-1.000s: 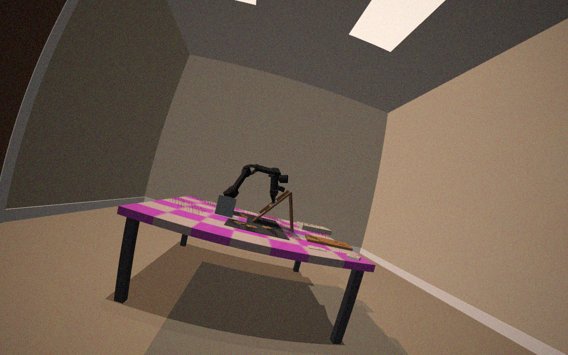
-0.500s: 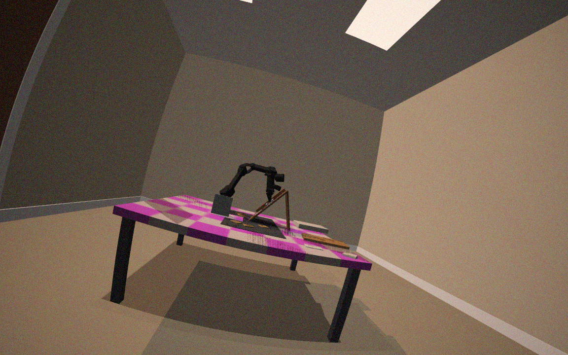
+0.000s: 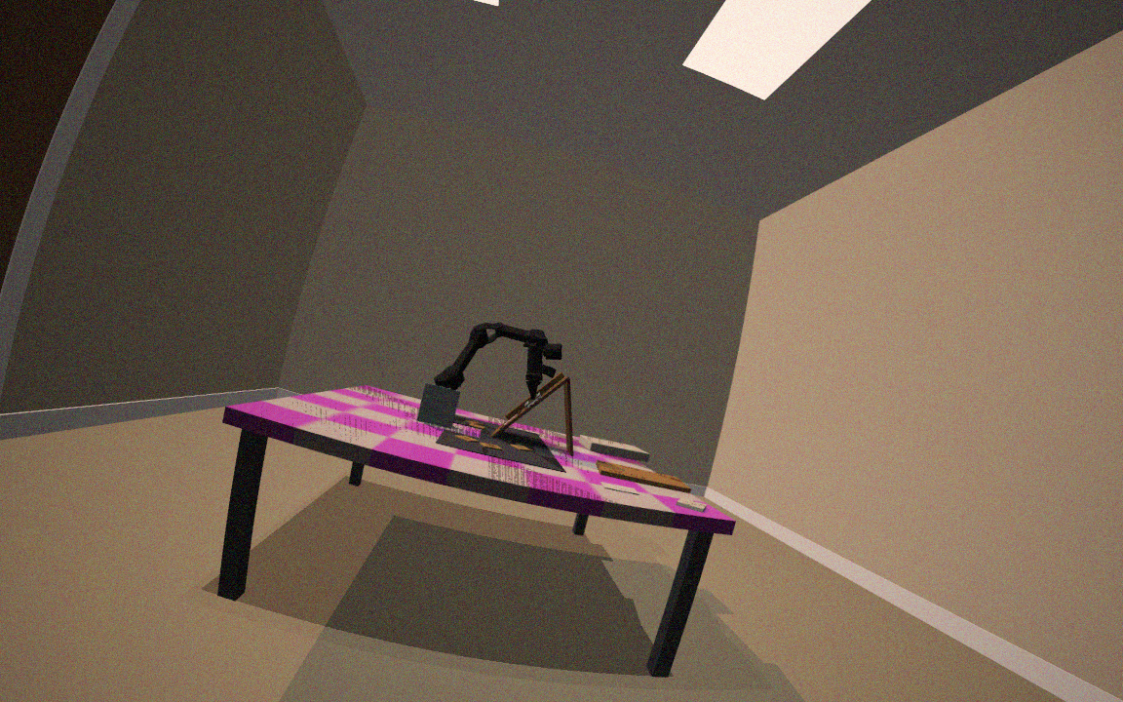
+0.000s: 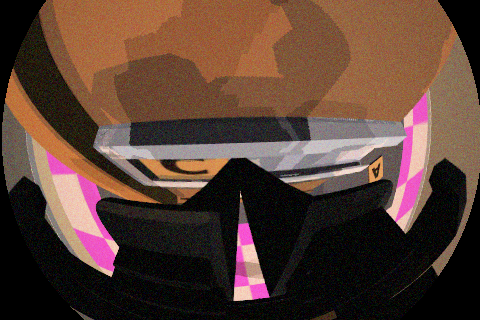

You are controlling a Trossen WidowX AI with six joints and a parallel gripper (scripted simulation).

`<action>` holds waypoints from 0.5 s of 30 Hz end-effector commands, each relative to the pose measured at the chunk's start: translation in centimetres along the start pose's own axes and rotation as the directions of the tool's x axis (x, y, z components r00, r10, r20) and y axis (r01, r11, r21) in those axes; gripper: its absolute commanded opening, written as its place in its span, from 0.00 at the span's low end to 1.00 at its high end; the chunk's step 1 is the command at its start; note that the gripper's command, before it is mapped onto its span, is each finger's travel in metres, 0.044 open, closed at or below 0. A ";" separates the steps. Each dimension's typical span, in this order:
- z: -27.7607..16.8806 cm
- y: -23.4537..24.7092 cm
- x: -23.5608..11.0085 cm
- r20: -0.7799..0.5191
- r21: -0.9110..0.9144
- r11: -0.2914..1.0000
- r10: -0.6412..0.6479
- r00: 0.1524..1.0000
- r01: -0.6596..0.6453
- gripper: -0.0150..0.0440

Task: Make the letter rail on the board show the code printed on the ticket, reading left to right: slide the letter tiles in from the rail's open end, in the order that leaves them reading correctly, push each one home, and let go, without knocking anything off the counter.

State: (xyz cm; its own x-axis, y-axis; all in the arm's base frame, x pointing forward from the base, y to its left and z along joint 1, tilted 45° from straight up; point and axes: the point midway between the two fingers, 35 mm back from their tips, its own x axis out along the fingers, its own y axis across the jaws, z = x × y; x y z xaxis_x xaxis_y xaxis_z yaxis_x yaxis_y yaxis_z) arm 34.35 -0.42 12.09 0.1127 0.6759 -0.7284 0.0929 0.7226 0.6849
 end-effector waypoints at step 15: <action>-0.2 0.2 -0.4 0.001 0.003 1.000 0.005 1.000 -0.005 0.25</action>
State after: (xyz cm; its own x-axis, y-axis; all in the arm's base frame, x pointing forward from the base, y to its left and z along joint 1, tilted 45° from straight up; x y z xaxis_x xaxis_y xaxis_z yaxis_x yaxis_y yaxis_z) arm 34.31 -0.36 12.29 0.1126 0.6745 -0.7297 0.0992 0.7230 0.6837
